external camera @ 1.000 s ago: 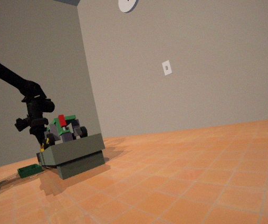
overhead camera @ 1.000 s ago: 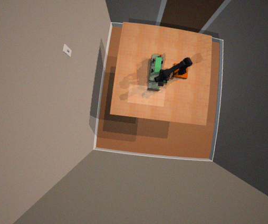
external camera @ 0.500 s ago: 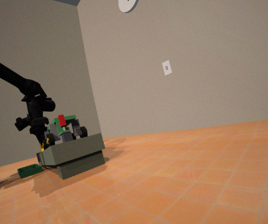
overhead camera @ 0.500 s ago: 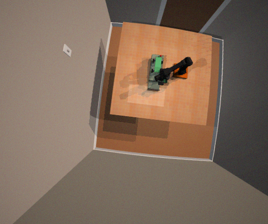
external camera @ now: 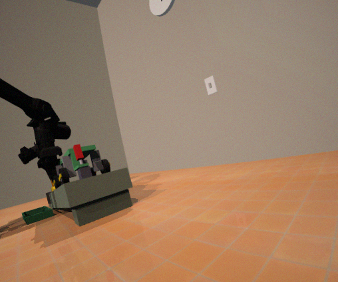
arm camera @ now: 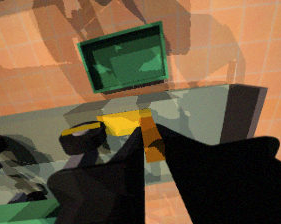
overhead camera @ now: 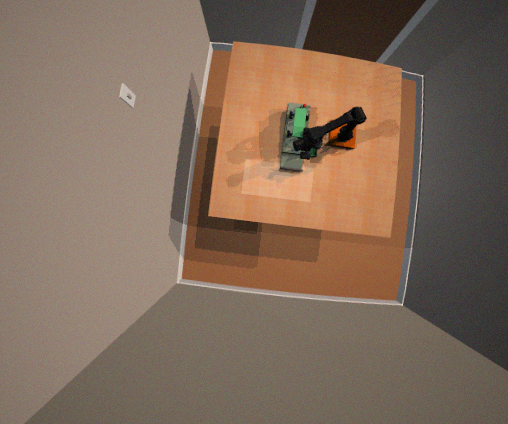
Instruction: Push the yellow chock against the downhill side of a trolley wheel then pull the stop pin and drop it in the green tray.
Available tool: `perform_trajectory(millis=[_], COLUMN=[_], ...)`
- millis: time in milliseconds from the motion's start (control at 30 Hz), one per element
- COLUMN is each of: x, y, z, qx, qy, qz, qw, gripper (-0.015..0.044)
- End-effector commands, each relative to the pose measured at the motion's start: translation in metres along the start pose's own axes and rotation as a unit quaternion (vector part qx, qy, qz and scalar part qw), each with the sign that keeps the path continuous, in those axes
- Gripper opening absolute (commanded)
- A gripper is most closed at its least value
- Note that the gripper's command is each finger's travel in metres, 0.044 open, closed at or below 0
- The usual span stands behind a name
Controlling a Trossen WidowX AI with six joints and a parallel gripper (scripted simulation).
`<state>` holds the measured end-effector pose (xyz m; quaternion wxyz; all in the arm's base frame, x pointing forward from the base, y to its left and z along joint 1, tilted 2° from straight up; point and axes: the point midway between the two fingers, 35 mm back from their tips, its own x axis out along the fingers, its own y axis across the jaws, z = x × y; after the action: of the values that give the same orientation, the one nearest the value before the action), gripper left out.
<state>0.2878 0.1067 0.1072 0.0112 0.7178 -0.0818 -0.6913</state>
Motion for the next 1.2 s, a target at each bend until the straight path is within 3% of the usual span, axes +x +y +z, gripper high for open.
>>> perform_trajectory(millis=[0,400,667,1167], x=[-0.001,0.000,0.000,-0.044], y=[0.006,0.002,0.002,0.001], z=[0.000,0.000,0.000,0.001], qx=[0.001,0.000,0.000,0.001], qy=[0.002,0.000,0.000,0.002], qz=[0.002,-0.003,-0.003,0.001], qw=[1.000,1.000,1.000,1.000], gripper=[0.0000,0.0000,0.0190,0.0190])
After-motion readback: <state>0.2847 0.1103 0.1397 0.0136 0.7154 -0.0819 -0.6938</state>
